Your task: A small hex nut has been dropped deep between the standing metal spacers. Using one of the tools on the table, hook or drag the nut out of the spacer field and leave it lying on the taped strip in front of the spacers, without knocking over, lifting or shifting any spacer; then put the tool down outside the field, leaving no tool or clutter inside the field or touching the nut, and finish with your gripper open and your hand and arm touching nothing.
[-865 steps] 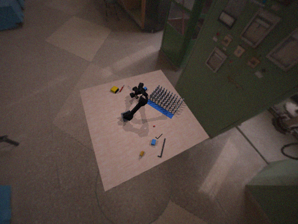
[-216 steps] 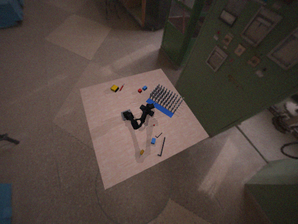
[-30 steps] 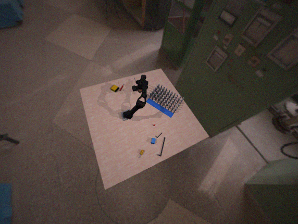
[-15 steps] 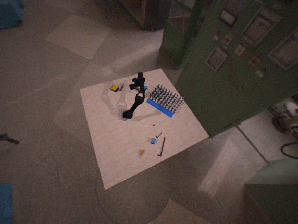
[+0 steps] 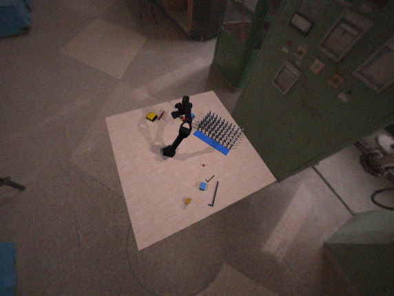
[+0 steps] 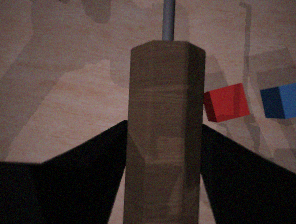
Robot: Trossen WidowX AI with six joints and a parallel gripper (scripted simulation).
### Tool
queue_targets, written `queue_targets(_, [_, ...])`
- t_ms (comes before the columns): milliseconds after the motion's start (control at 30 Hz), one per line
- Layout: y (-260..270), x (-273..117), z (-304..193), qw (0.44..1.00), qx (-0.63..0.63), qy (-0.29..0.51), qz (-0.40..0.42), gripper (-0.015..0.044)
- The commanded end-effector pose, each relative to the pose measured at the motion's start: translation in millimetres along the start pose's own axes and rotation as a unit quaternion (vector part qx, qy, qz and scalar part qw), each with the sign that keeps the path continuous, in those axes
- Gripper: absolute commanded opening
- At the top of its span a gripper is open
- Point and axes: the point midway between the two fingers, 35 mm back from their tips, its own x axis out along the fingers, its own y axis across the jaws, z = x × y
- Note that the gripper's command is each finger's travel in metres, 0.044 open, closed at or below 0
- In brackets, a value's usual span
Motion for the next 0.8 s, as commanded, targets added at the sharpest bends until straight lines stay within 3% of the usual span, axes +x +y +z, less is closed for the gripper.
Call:
queue_targets(0, [-0.6, 2.8, 0.7, 1.0, -0.002, -0.004, 0.0, 0.0])
queue_targets(767, [-4.6, 23.2, -5.8, 1.0, -0.002, -0.004, 0.0, 0.0])
